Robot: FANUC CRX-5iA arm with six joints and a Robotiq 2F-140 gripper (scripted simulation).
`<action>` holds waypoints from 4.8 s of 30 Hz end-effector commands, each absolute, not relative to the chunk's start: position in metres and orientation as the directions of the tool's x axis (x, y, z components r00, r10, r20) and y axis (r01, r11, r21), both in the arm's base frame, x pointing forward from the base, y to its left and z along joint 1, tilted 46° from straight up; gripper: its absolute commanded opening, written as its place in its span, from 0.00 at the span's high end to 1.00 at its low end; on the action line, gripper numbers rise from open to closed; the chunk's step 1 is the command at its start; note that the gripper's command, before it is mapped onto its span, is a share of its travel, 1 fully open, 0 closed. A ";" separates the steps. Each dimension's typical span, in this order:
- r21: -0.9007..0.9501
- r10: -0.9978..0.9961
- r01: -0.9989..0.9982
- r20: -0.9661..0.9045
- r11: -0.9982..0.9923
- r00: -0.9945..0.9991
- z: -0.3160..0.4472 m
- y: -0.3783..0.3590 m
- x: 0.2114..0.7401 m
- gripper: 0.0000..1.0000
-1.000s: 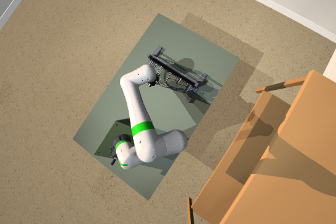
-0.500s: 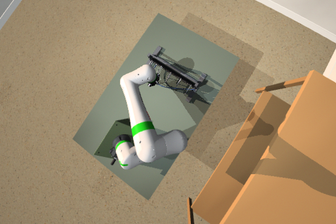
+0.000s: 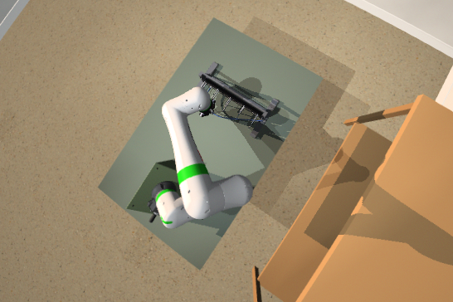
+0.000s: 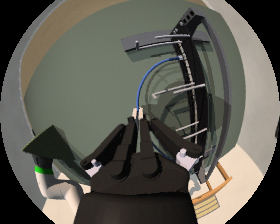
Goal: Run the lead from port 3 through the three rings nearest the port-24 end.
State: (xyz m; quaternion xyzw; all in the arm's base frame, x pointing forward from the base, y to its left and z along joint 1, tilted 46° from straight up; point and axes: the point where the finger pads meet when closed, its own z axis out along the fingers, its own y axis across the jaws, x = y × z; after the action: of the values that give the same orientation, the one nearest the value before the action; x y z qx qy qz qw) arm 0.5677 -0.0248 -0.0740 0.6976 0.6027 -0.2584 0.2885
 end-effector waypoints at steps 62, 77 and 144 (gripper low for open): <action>0.091 0.692 0.990 -0.708 -0.107 0.140 -0.045 0.005 0.568 1.00; 0.091 0.692 0.990 -0.708 -0.107 0.140 -0.023 0.028 0.569 1.00; 0.008 0.700 1.000 -0.714 -0.026 0.024 -0.003 0.027 0.627 1.00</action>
State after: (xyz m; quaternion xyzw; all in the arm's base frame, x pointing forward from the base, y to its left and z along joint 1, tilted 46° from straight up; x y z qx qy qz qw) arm 0.6269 0.0270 -0.0040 0.6618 0.6419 -0.2751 0.2728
